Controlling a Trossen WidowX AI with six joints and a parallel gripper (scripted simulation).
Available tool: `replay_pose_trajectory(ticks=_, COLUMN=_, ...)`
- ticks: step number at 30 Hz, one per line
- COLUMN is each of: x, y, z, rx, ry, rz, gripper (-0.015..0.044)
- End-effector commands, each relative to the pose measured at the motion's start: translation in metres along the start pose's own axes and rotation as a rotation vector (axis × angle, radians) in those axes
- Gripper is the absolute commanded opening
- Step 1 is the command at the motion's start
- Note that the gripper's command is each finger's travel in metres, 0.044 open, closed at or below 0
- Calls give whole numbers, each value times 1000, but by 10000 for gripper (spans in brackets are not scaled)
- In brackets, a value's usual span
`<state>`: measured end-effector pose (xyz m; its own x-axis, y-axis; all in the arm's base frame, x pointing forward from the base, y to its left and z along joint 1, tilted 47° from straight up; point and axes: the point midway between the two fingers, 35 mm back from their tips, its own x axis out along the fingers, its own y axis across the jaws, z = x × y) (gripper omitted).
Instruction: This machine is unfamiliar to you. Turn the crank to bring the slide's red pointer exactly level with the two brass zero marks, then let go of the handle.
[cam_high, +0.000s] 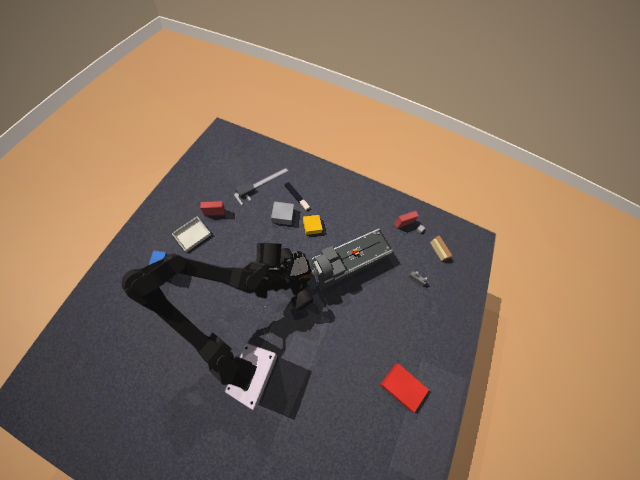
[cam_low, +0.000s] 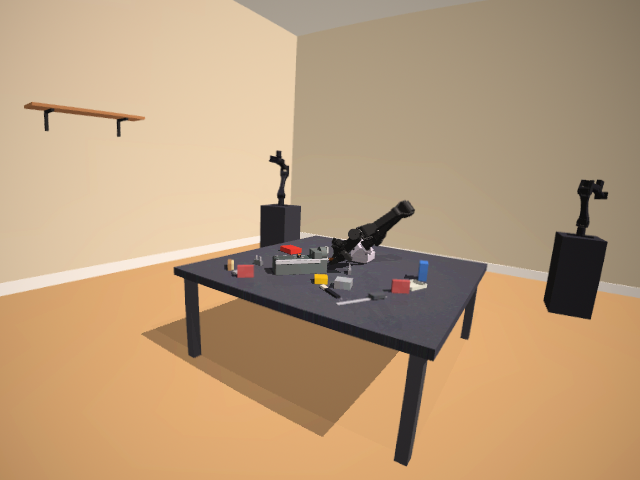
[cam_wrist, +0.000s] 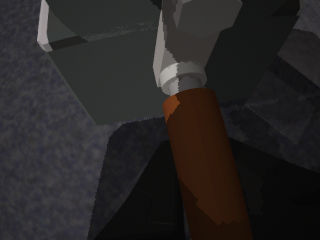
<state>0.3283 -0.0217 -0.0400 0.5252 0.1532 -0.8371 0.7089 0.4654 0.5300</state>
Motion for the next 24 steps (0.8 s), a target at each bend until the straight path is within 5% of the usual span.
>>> replay_pose_trajectory(ticks=1, x=-1, y=9, z=1, rx=-8, ry=2, rz=25, gripper=0)
replay_pose_trajectory(ticks=24, x=-2, y=12, z=2, rx=-8, ry=2, rz=25, gripper=0)
